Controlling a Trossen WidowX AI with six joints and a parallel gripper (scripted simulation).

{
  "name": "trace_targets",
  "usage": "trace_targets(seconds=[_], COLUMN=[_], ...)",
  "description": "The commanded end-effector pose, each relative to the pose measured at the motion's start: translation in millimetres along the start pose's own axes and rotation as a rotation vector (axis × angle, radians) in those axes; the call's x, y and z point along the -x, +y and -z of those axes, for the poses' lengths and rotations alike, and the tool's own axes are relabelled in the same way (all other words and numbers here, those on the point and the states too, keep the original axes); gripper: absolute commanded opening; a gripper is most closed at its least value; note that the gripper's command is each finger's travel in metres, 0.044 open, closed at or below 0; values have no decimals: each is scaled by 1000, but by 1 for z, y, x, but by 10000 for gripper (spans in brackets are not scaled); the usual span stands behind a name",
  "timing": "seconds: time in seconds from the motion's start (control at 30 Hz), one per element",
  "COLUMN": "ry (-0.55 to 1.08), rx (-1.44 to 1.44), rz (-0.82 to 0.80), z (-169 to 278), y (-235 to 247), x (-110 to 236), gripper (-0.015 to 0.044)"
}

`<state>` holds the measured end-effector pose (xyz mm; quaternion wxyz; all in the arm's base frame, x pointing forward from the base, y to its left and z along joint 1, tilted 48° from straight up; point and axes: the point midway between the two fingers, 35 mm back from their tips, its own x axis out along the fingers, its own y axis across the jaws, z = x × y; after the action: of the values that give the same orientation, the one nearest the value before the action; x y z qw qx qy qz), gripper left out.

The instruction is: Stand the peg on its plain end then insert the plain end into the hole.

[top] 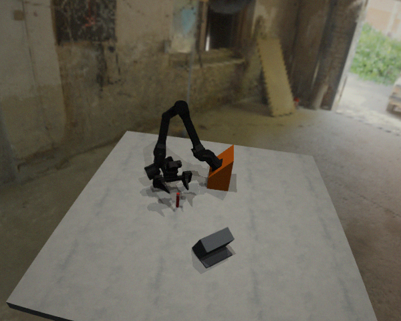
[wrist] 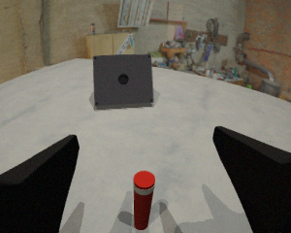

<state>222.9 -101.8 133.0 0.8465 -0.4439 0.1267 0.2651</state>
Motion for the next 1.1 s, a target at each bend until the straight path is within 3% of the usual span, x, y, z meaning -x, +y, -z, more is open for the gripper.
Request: trace_targets(seconds=[0.0,0.33,0.57,1.07], ry=[13,-11,53,407], rx=[17,4,-80,-361], rz=[-6,42,-13,-224], z=[-37,-123,-114,-78], y=[-8,-2,1,21], x=[3,21,15,-3], gripper=[440,440,440,440])
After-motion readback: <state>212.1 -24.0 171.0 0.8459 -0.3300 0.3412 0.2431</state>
